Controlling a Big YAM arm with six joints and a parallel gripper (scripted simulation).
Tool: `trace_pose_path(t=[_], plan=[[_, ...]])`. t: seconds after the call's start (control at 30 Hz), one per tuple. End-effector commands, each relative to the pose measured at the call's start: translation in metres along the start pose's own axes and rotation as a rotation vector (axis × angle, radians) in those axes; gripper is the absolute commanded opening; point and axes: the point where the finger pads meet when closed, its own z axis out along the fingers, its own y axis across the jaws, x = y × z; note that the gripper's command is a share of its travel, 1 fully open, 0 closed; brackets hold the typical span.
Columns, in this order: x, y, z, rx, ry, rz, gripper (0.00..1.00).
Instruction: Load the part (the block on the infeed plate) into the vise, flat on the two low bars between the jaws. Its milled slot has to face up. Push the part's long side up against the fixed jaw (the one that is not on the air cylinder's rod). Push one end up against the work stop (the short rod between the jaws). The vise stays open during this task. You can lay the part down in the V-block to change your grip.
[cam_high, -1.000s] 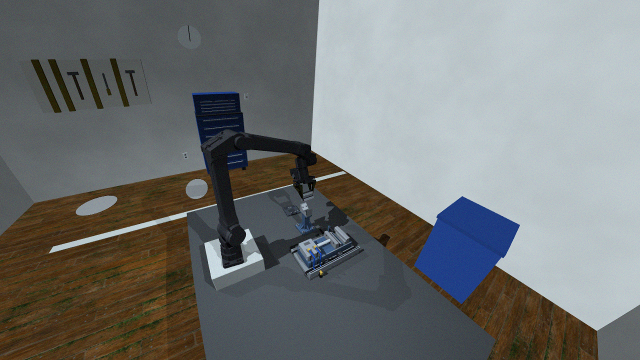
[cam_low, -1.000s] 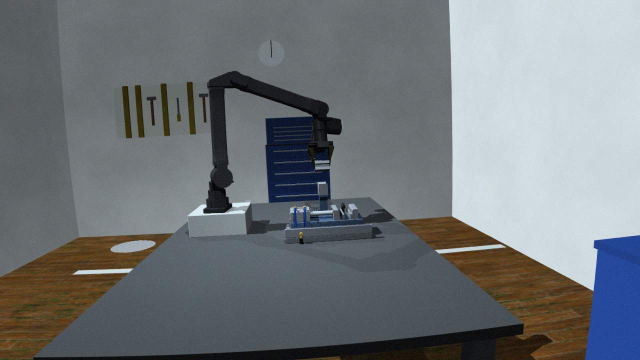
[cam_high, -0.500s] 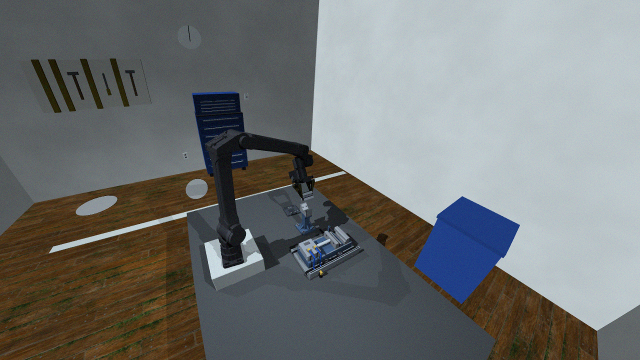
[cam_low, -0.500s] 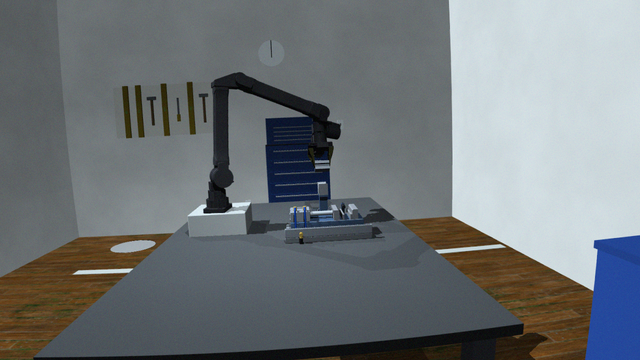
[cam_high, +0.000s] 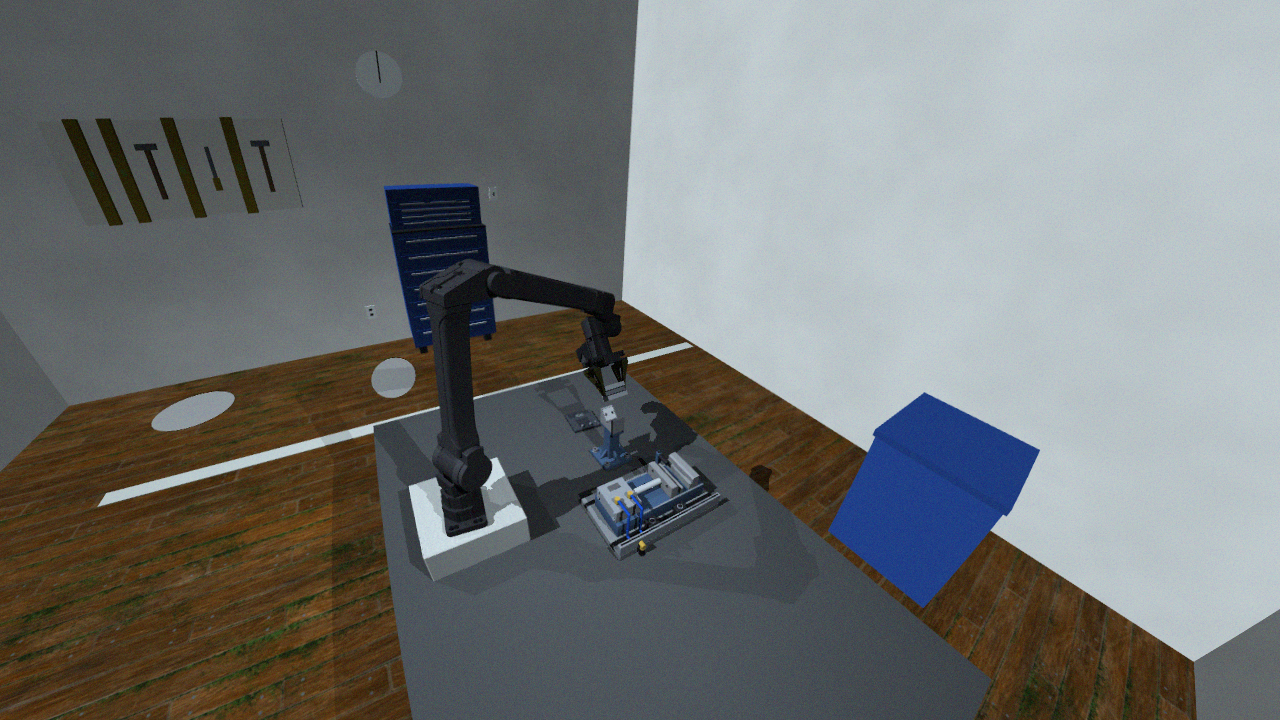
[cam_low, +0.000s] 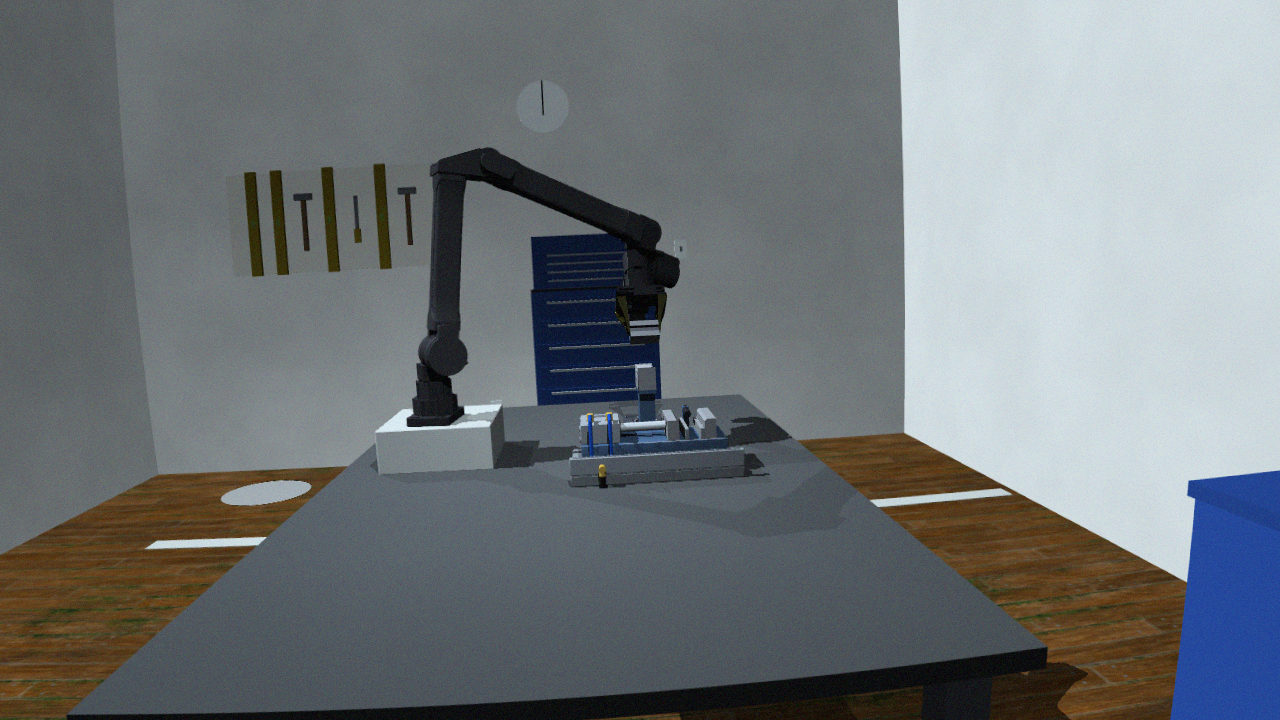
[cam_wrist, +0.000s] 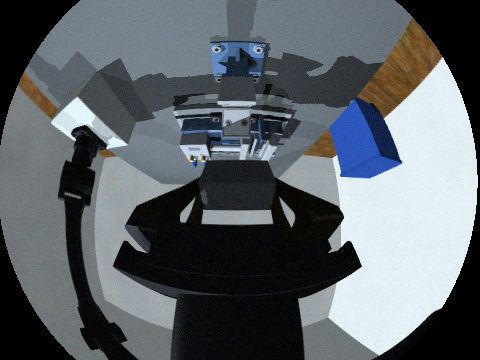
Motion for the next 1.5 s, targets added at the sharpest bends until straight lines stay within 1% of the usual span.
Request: trace_pose_path(t=[0.0, 0.03, 0.27, 0.47, 0.57, 0.83, 1.47], plan=[[-0.0007, -0.0111, -0.0147, 0.021, 0.010, 0.025, 0.00], [-0.0002, -0.0132, -0.0168, 0.025, 0.015, 0.029, 0.00], [-0.0010, -0.0115, -0.0151, 0.021, 0.061, 0.026, 0.00], [-0.0009, -0.0123, -0.0159, 0.023, 0.084, 0.028, 0.00], [0.0016, -0.0085, -0.0165, 0.024, 0.086, 0.029, 0.00], [-0.0011, -0.0121, -0.0157, 0.023, 0.100, 0.028, 0.00], [0.0003, -0.0109, -0.0167, 0.025, 0.100, 0.026, 0.00]])
